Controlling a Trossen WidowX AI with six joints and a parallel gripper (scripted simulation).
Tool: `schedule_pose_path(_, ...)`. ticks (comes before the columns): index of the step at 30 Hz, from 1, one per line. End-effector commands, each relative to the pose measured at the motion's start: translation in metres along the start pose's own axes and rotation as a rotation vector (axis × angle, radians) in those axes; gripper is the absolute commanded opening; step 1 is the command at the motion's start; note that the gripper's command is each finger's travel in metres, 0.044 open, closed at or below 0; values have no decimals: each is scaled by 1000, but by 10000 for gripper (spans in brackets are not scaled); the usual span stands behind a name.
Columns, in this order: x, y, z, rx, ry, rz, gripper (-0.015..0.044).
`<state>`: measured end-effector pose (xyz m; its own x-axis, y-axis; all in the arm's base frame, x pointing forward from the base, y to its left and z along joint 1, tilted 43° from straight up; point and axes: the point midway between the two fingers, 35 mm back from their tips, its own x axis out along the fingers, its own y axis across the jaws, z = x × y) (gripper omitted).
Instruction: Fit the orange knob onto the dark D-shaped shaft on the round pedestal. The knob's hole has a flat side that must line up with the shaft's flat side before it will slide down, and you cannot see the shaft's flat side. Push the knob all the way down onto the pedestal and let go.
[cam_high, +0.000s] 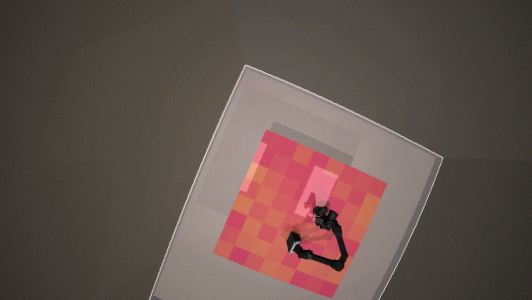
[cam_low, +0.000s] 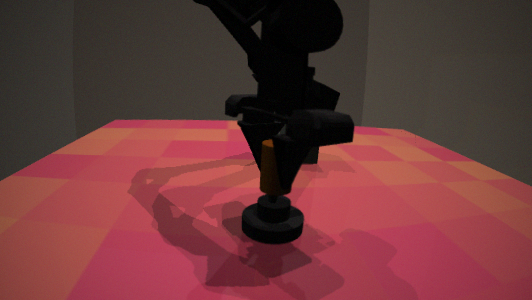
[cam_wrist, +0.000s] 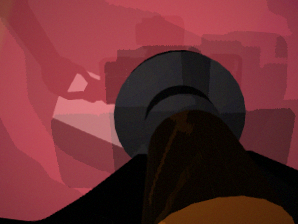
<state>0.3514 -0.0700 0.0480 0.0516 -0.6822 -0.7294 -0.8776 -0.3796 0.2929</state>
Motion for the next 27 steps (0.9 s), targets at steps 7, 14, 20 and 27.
schedule_pose_path(7,-3,2,1,-3,2,-1,0)
schedule_pose_path(14,-5,4,1,-128,2,-1,0)
schedule_pose_path(20,-5,4,-1,-212,2,-1,0)
schedule_pose_path(27,-3,2,-1,-212,2,-1,0)
